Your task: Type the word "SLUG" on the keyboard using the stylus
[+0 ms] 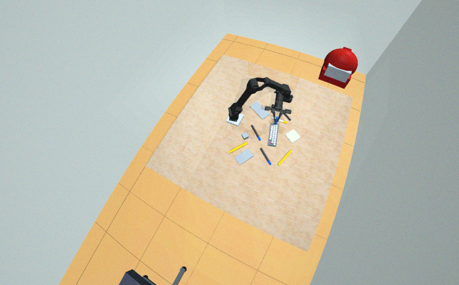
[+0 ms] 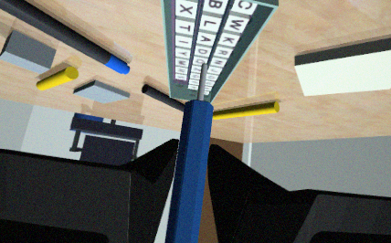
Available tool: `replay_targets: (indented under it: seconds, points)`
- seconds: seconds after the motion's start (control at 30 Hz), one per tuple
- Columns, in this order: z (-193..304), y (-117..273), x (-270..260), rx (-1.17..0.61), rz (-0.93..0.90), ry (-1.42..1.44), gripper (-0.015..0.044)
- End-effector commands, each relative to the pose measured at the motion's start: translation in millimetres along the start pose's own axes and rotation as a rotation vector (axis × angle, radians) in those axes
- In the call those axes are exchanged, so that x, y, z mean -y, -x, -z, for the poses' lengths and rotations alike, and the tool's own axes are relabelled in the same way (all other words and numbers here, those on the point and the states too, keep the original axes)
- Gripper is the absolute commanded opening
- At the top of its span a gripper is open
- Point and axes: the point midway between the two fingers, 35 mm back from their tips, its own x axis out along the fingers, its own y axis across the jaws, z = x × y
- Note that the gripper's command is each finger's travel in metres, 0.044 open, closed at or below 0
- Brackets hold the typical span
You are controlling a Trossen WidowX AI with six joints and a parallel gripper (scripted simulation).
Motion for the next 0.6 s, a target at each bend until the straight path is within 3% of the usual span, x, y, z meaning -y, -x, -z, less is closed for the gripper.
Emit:
replay_targets:
  seconds: [0.0,0.57]
  points:
    - [1,-2,1,0.002,0.001,0.000,0.0000]
    - [52,-79,17,-0.005,0.000,-0.002,0.0000]
